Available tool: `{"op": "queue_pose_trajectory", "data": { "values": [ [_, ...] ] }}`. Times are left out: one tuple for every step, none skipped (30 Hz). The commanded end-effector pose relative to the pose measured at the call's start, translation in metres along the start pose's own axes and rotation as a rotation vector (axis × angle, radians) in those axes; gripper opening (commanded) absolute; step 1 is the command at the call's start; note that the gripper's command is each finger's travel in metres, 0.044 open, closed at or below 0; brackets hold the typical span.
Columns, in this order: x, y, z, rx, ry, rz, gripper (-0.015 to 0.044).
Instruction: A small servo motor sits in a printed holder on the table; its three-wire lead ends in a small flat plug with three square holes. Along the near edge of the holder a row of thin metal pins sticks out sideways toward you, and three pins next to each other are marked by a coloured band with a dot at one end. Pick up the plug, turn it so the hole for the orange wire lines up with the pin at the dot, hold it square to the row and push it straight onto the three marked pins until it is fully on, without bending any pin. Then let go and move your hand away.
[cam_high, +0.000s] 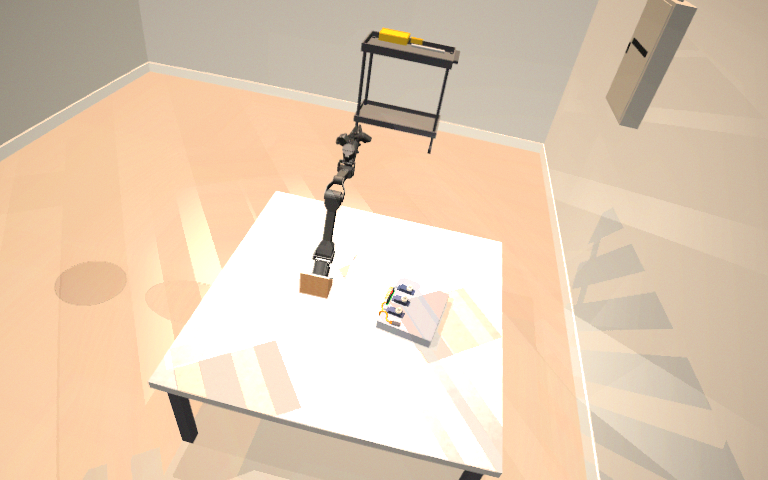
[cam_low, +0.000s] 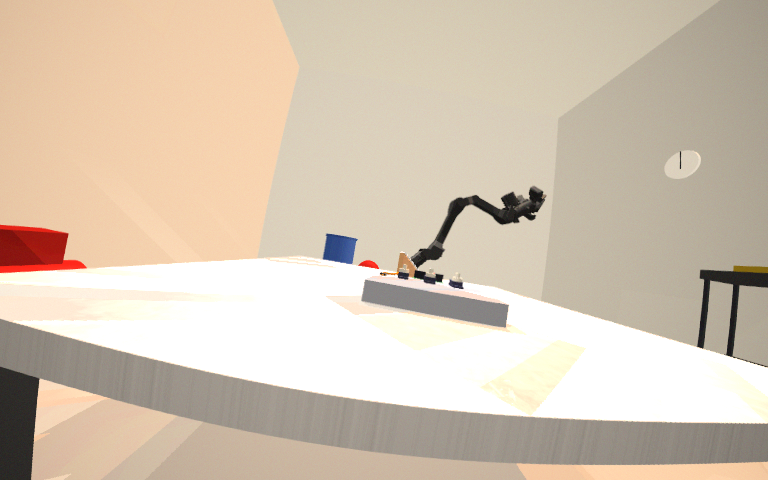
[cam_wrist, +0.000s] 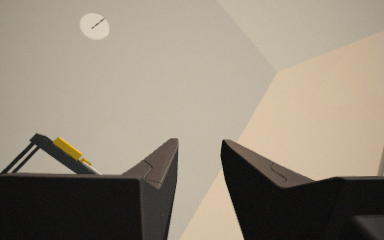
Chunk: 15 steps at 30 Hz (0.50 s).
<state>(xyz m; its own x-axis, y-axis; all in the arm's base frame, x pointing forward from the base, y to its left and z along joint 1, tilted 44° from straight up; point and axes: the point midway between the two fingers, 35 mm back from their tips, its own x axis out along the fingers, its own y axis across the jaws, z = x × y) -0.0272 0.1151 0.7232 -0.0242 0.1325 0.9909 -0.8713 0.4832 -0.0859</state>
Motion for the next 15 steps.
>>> {"op": "queue_pose_trajectory", "data": {
  "values": [
    [-0.010,0.001,-0.023,-0.067,0.070,0.039,0.0115],
    [-0.013,0.001,-0.029,-0.081,0.088,0.047,0.0115],
    [-0.015,-0.001,-0.034,-0.101,0.105,0.050,0.0115],
    [-0.018,-0.001,-0.040,-0.115,0.124,0.057,0.0115],
    [-0.020,-0.003,-0.045,-0.117,0.141,0.054,0.0115],
    [-0.022,-0.004,-0.051,-0.130,0.159,0.059,0.0115],
    [-0.025,-0.005,-0.056,-0.143,0.177,0.064,0.0115],
    [-0.028,-0.006,-0.063,-0.157,0.197,0.069,0.0115],
    [-0.031,-0.009,-0.068,-0.175,0.215,0.070,0.0115],
    [-0.035,-0.010,-0.074,-0.189,0.235,0.073,0.0115],
    [-0.038,-0.012,-0.081,-0.203,0.256,0.076,0.0115],
    [-0.042,-0.015,-0.087,-0.217,0.278,0.078,0.0115],
    [-0.046,-0.017,-0.093,-0.229,0.299,0.078,0.0115],
    [-0.050,-0.020,-0.099,-0.241,0.320,0.079,0.0115],
    [-0.054,-0.023,-0.104,-0.260,0.341,0.081,0.0115]
  ]
}}
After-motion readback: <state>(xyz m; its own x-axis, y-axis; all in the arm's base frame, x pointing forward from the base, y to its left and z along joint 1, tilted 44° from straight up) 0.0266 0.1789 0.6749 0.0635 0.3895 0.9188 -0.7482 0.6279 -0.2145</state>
